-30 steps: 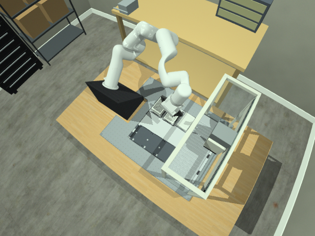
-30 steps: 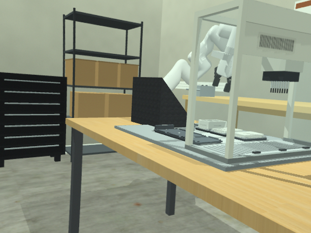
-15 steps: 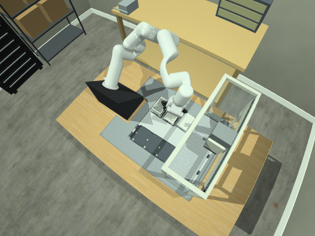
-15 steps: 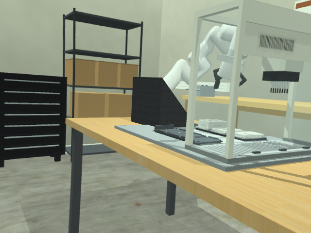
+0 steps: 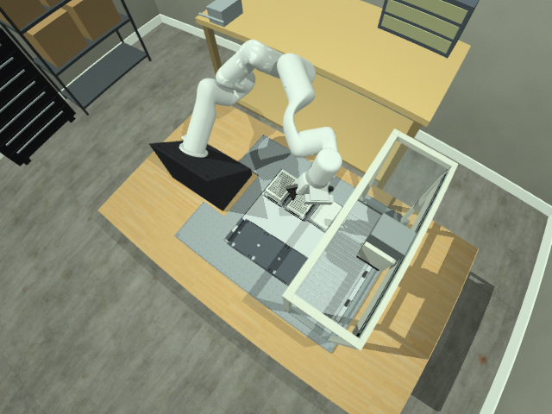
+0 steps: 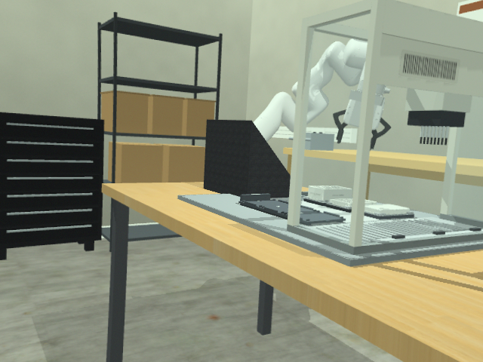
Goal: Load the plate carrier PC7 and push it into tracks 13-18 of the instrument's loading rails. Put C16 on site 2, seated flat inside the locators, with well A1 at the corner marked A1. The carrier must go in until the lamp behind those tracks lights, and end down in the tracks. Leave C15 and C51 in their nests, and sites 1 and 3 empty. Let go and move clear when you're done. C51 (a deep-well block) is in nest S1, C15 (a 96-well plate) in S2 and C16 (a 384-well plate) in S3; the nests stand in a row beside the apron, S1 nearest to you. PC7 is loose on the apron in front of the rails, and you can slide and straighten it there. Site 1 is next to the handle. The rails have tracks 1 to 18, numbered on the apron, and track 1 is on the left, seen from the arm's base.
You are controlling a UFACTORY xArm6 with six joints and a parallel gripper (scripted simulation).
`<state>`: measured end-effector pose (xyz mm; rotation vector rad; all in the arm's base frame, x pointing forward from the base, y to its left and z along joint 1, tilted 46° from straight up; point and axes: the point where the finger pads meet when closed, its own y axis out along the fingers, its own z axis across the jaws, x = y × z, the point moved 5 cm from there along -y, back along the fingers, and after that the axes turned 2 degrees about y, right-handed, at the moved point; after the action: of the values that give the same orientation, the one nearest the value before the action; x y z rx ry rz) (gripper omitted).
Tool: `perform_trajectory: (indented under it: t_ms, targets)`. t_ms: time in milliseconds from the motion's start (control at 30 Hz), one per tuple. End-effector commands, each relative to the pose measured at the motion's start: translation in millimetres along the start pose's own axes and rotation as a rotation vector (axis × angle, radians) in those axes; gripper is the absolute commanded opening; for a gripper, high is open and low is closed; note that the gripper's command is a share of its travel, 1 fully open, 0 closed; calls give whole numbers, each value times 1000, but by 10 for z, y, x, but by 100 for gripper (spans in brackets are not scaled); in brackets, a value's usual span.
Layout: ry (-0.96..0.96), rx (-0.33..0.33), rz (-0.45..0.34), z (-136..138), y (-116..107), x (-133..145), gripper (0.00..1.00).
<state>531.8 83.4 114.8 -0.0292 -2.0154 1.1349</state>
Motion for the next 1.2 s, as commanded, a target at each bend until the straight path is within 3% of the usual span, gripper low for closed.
perform_trajectory:
  t_ms: [0,1167]
  targets:
    - [-156,-19,9,-75,10,-5,100]
    - [-1082,-64,85,-469,182,5,100]
